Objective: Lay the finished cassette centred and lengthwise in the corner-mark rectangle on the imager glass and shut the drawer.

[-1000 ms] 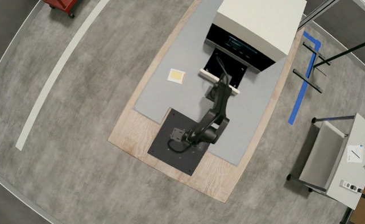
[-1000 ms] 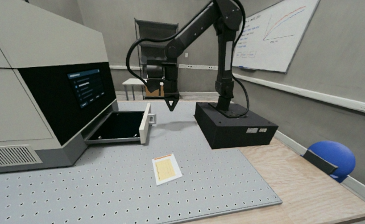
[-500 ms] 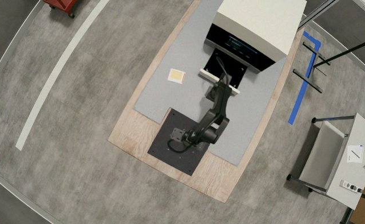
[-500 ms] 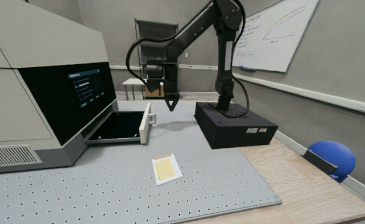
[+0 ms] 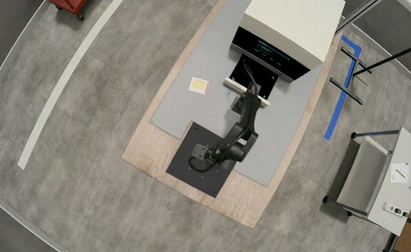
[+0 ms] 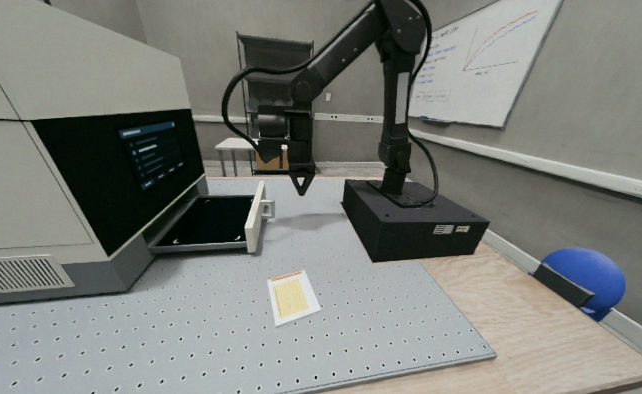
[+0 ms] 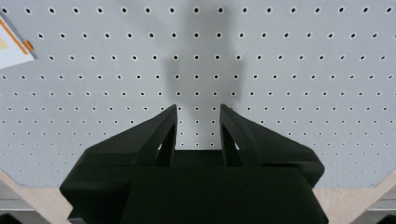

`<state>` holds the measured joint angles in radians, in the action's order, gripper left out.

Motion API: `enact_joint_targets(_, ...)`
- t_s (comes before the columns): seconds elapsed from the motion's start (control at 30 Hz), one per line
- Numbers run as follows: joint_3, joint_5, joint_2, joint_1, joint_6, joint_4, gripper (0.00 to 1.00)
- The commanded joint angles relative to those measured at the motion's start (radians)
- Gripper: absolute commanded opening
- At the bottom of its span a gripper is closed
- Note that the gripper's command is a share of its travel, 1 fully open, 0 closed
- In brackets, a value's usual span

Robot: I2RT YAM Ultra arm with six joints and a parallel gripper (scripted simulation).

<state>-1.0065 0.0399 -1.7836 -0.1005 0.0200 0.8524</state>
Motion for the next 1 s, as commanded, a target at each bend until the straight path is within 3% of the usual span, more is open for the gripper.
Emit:
enact_joint_targets(0.0, -0.035, -0.006, -0.005, 0.033, -0.021, 0.015, 0.35)
enact_joint_targets(0.3, -0.061, -0.017, -0.057, 0.181, -0.171, -0.029, 0.35)
enact_joint_targets(0.37, -0.061, -0.017, -0.057, 0.181, -0.171, -0.029, 0.35)
enact_joint_targets(0.87, -0.171, -0.029, -0.183, 0.396, -0.454, -0.042, 0.35)
enact_joint_targets(0.97, -0.185, -0.031, -0.198, 0.407, -0.478, -0.027, 0.35)
